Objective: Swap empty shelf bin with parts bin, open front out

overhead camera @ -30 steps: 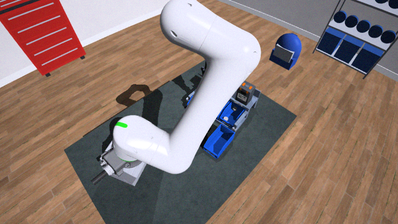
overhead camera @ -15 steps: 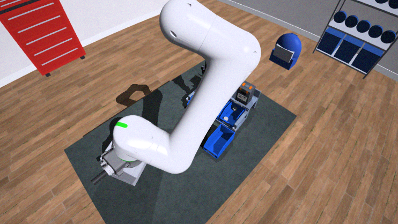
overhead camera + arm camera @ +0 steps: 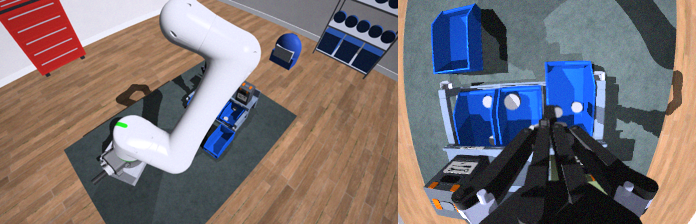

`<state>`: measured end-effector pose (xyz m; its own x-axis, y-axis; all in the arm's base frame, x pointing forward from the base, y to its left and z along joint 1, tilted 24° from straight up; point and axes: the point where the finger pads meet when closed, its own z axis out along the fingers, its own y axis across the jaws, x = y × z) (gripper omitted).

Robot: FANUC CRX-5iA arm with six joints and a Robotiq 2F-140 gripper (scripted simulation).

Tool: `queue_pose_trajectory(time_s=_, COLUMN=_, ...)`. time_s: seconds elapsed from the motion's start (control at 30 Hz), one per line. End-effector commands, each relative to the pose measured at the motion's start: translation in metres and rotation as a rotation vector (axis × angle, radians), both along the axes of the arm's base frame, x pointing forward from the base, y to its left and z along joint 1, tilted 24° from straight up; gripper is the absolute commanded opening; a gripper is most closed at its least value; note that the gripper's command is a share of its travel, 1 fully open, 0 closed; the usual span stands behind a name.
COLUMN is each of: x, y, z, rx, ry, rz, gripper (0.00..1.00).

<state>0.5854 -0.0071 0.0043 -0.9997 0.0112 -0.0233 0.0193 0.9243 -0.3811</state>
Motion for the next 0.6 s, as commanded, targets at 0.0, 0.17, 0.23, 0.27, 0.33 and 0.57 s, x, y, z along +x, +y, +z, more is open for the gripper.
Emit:
queue_pose_trajectory(time_s=0.0, x=0.0006, y=0.0005, z=0.0009, rx=0.0, ry=-0.002, rz=0.001, gripper=0.1)
queue_pose_trajectory(time_s=0.17, x=0.0006, y=0.0005, z=0.0009, rx=0.0, ry=-0.002, rz=0.001, gripper=0.1)
queue_pose_trajectory(time_s=0.23, x=0.0006, y=0.0005, z=0.0009, rx=0.0, ry=-0.002, rz=0.001, gripper=0.1)
queue_pose_trajectory(time_s=0.27, x=0.0006, y=0.0005, z=0.0009, rx=0.0, ry=-0.002, rz=0.001, gripper=0.1)
queue_pose_trajectory(time_s=0.33, x=0.0006, y=0.0005, z=0.0009, rx=0.0, ry=-0.002, rz=0.001, gripper=0.1)
queue_pose_trajectory(time_s=0.57, x=0.0002, y=0.0007, z=0.0007, rx=0.0, ry=0.005, rz=0.019, gripper=0.1)
